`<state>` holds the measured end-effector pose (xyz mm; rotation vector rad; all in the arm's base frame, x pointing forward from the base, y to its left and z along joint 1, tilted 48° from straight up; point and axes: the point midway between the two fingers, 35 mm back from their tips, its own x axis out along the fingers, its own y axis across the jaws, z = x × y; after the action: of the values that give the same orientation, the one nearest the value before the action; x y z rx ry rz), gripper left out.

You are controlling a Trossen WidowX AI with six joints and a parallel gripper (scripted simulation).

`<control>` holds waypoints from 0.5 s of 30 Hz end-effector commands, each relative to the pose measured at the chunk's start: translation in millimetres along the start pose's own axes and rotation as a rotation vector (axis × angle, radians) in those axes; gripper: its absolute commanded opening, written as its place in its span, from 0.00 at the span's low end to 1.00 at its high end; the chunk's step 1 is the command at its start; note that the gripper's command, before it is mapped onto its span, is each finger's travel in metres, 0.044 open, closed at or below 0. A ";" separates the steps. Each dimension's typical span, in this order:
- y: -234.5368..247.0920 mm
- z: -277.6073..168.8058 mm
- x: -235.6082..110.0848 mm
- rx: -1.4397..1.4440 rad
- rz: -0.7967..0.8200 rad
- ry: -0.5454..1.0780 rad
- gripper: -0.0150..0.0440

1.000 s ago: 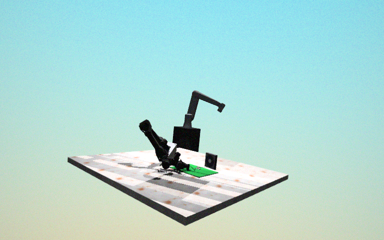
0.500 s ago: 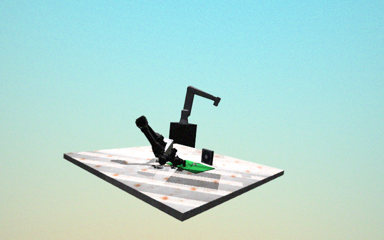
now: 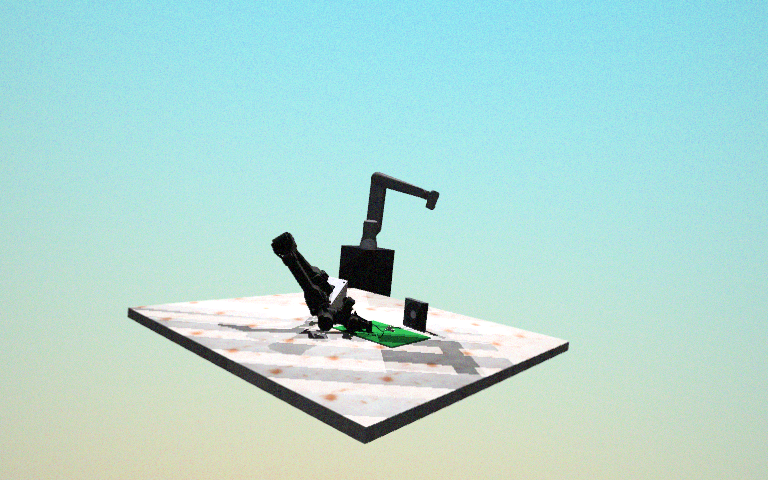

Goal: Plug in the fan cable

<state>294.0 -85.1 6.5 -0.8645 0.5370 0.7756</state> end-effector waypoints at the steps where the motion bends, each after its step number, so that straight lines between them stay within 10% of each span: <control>1: 0.0 0.0 0.0 0.000 0.000 0.000 0.60; 15: -4.4 8.6 -29.9 -0.001 0.002 0.003 0.60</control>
<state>281.9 -88.1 22.2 -0.8521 0.5502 0.7836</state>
